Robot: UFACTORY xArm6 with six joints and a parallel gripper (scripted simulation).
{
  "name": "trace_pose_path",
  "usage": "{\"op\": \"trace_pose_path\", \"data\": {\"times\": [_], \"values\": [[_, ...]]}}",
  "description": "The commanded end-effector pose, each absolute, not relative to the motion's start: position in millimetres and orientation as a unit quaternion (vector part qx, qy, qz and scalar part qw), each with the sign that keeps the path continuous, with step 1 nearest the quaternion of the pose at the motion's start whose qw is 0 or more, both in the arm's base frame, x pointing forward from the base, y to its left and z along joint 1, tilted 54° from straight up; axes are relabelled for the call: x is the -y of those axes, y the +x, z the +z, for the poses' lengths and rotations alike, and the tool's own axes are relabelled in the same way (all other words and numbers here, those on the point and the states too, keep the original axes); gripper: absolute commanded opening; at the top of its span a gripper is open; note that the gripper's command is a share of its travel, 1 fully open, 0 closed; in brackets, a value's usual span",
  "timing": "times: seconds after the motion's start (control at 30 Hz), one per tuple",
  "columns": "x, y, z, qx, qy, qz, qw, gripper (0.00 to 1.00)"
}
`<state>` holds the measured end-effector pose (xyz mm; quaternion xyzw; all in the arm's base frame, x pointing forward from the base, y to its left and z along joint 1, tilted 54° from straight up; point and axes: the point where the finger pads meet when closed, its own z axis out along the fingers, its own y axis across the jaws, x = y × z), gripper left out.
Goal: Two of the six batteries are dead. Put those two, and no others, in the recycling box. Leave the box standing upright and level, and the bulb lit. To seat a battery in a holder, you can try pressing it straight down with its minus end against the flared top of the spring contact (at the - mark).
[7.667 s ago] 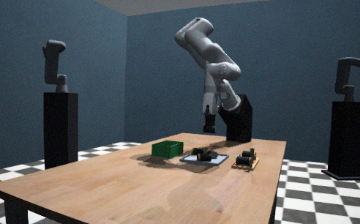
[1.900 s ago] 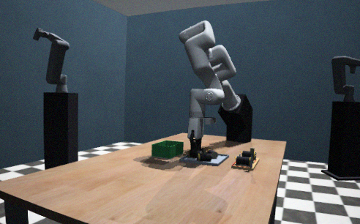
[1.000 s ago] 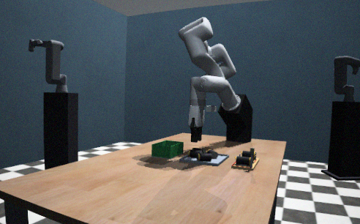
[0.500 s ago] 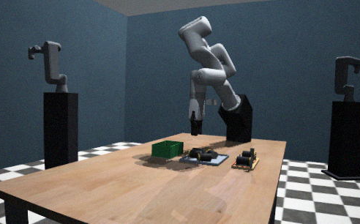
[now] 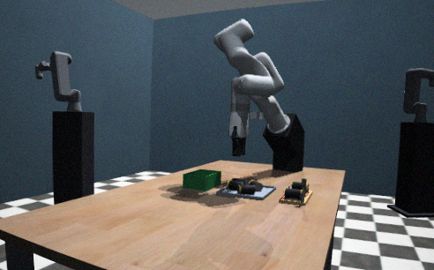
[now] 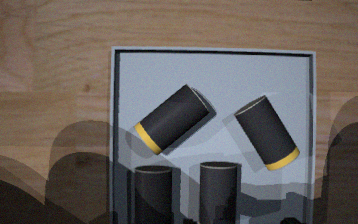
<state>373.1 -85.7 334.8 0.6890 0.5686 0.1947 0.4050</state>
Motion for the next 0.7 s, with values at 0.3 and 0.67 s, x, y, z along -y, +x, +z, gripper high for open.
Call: {"op": "trace_pose_path", "data": {"times": [0.3, 0.67], "values": [[28.1, 367.4, 296.7, -0.568, 0.689, 0.195, 0.406, 0.51], [23.6, 367.0, 293.7, -0.568, 0.689, 0.195, 0.406, 0.51]]}}
